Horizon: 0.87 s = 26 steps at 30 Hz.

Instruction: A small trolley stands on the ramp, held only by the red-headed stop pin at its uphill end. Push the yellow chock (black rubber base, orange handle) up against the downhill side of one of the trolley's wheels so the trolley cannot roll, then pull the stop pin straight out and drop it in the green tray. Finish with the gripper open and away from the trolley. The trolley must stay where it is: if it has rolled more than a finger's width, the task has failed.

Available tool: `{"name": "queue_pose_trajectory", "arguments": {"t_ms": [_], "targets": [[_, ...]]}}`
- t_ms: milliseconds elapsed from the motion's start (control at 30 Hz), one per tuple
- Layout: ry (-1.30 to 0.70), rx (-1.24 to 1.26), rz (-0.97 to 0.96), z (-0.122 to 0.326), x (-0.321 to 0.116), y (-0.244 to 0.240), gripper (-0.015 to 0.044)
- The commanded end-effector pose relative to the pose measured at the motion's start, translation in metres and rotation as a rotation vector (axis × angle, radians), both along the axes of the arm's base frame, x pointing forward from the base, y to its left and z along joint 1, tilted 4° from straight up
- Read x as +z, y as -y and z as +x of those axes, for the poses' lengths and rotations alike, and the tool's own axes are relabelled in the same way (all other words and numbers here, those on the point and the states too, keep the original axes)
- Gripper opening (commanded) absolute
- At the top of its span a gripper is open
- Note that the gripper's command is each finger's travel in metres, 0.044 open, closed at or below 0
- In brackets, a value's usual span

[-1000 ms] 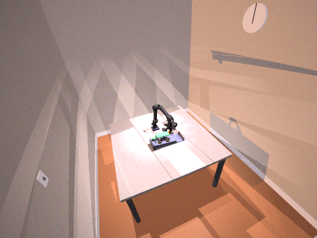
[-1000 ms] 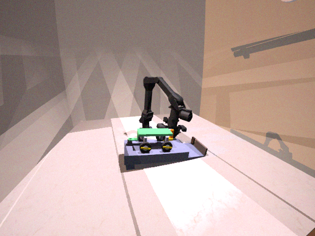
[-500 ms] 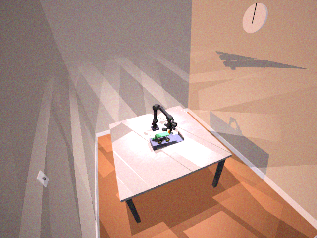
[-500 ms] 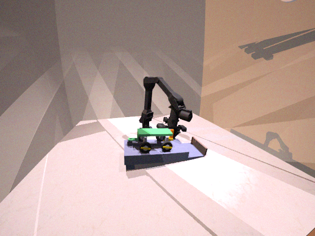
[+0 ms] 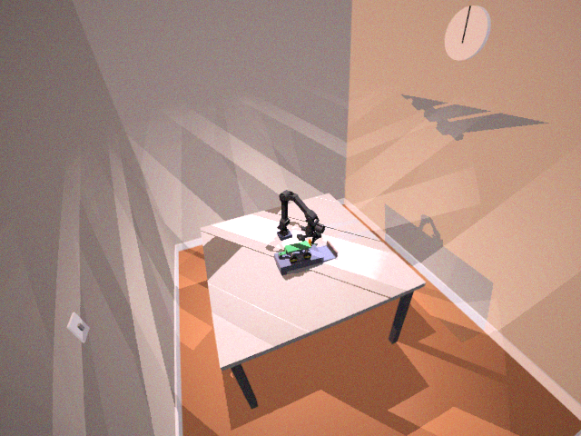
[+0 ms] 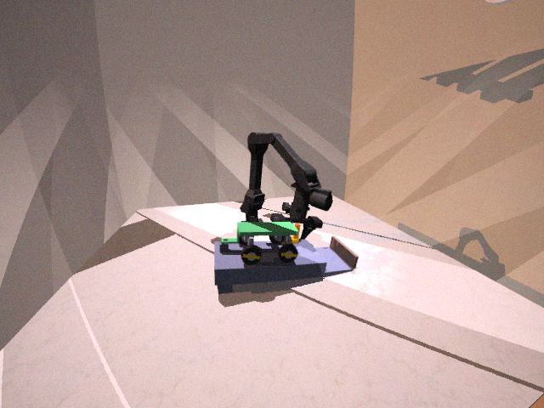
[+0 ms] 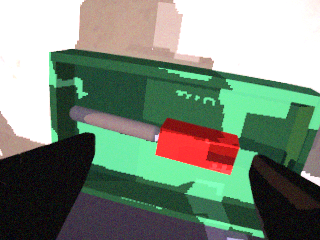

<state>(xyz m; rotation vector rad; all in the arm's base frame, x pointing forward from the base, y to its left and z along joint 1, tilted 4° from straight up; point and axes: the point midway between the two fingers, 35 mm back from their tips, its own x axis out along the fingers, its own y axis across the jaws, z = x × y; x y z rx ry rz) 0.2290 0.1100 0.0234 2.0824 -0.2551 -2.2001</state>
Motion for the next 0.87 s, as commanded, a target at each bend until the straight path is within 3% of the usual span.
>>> {"name": "queue_pose_trajectory", "arguments": {"t_ms": [0,200,333,833], "targets": [[0.0,0.0,-0.003,0.0,0.001,0.001,0.034],[0.003,-0.002,0.01,-0.001,0.026,0.0,0.034],[0.003,-0.002,0.01,0.0,0.037,-0.001,0.044],[0.004,-0.002,0.01,0.005,0.083,-0.005,0.044]]}}
